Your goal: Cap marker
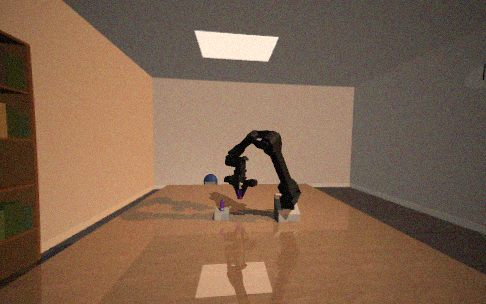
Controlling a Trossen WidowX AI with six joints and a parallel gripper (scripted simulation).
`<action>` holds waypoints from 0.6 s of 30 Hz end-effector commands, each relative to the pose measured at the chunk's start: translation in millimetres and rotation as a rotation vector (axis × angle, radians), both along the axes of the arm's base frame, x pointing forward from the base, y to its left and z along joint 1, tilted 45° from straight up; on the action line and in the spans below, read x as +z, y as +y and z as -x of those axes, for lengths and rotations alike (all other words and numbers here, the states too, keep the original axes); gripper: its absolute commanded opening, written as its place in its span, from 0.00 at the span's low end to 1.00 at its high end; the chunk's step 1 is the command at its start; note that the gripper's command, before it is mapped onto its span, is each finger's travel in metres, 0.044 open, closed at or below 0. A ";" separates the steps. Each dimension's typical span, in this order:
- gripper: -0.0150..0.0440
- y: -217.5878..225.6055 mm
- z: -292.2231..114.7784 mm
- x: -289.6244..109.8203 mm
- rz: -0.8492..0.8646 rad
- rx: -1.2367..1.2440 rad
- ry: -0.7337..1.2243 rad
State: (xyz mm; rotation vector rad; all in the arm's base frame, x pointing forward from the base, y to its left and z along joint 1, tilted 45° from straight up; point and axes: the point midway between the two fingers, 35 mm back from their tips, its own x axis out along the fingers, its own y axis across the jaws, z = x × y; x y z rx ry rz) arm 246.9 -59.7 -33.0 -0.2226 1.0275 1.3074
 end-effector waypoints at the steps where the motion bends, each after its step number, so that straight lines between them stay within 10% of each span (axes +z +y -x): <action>1: 0.25 1.8 -9.5 6.2 -0.002 -0.002 0.002; 18: 0.25 10.8 -52.2 38.4 -0.004 -0.001 -0.001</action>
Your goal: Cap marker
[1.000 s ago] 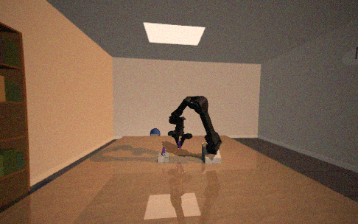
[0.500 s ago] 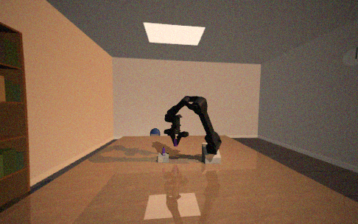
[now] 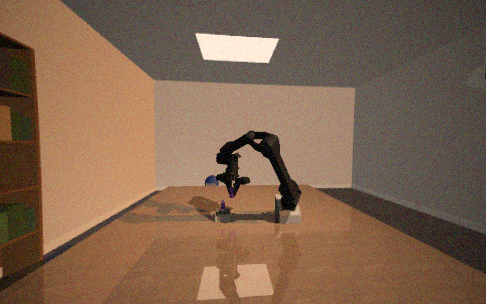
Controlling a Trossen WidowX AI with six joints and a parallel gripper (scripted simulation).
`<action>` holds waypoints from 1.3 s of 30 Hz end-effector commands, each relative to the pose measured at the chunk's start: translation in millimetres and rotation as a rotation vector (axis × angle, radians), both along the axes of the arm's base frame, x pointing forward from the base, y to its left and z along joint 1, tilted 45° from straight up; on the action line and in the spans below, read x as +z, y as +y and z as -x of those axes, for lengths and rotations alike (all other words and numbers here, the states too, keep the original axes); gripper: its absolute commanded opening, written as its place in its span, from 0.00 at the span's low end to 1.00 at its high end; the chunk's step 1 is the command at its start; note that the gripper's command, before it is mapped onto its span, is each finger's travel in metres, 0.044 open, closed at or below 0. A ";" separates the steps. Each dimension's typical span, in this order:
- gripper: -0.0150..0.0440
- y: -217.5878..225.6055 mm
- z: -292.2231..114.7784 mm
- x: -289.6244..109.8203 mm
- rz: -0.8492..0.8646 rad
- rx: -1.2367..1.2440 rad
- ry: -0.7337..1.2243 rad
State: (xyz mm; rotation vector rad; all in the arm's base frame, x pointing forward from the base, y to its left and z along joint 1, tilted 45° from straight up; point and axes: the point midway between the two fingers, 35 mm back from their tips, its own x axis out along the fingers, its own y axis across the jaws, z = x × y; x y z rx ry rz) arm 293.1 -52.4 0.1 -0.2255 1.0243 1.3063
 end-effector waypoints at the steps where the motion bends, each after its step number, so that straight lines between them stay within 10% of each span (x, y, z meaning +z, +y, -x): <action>1: 0.25 4.2 -8.4 7.3 -0.004 -0.001 0.003; 39: 0.25 37.0 -42.4 28.3 -0.012 0.003 0.001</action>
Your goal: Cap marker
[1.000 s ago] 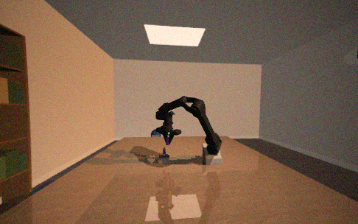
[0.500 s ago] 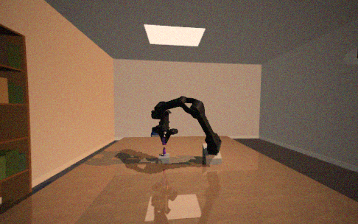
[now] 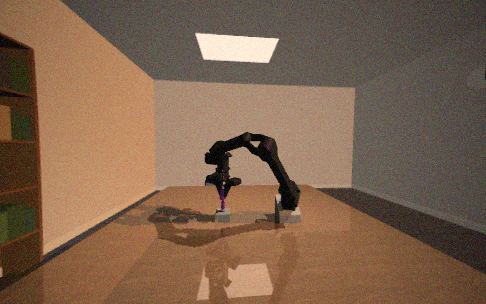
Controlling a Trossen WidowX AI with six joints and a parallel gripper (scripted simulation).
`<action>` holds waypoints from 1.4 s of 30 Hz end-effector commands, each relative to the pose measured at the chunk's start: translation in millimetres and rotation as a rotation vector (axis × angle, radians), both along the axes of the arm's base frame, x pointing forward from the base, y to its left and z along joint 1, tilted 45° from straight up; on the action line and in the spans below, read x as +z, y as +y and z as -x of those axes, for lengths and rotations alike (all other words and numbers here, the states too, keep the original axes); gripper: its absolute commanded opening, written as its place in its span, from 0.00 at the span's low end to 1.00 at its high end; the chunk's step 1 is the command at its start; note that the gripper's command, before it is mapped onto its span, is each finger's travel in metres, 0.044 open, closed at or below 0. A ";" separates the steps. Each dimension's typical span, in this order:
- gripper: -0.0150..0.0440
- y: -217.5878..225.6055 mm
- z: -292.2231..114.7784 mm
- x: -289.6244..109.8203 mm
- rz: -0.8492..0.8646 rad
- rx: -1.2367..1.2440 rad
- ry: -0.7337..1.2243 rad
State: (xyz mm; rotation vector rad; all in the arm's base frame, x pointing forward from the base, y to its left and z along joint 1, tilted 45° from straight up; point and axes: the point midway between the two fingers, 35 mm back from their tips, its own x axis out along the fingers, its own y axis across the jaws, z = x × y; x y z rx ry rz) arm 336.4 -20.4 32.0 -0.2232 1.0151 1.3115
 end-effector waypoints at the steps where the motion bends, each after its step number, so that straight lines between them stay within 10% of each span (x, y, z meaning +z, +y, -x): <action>1: 0.25 6.2 0.9 -4.7 -0.004 0.000 0.005; 34: 0.25 30.8 4.8 -29.0 -0.006 0.001 0.005; 42: 0.61 30.0 5.0 -28.8 -0.003 0.004 0.004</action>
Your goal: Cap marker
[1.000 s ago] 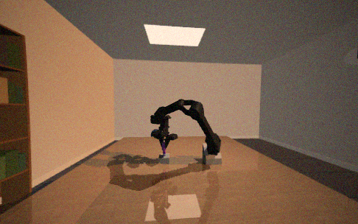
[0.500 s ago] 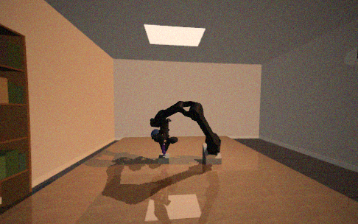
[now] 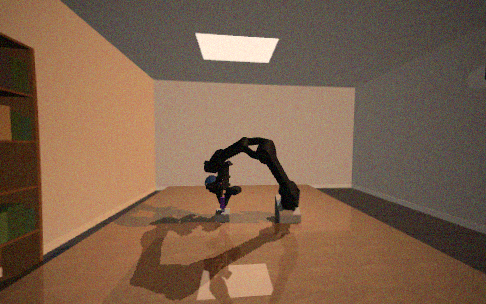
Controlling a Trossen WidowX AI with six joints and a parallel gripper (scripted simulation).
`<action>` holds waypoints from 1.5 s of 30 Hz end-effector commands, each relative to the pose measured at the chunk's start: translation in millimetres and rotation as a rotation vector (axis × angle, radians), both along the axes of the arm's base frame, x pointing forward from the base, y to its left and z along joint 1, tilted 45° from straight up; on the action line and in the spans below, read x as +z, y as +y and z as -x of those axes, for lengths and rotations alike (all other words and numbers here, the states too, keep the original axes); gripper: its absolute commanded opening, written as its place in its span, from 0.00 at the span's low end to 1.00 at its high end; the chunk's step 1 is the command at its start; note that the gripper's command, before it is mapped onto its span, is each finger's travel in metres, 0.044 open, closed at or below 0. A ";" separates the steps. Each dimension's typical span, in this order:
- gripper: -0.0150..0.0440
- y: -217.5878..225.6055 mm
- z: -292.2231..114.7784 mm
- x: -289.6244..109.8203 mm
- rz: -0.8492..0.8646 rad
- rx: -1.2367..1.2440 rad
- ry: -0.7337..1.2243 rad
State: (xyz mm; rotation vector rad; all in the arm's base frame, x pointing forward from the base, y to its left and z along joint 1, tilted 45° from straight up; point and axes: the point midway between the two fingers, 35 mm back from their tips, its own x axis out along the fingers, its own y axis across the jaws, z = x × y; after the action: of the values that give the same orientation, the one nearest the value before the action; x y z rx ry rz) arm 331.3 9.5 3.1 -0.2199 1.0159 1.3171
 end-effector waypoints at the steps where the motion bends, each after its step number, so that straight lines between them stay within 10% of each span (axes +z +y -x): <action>1: 0.65 0.1 0.0 0.0 0.000 0.000 0.000; 9: 1.00 0.1 0.0 0.0 0.000 0.000 0.000; 22: 1.00 -52.5 -6.4 53.2 0.003 0.000 0.001; 39: 0.25 -47.7 -3.7 43.7 0.082 -0.678 0.656; 45: 0.25 -47.7 -3.7 43.7 0.082 -0.678 0.656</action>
State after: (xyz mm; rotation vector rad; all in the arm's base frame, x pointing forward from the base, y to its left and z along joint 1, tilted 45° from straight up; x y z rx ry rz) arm 335.1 -39.1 47.2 0.4885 1.5167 0.7247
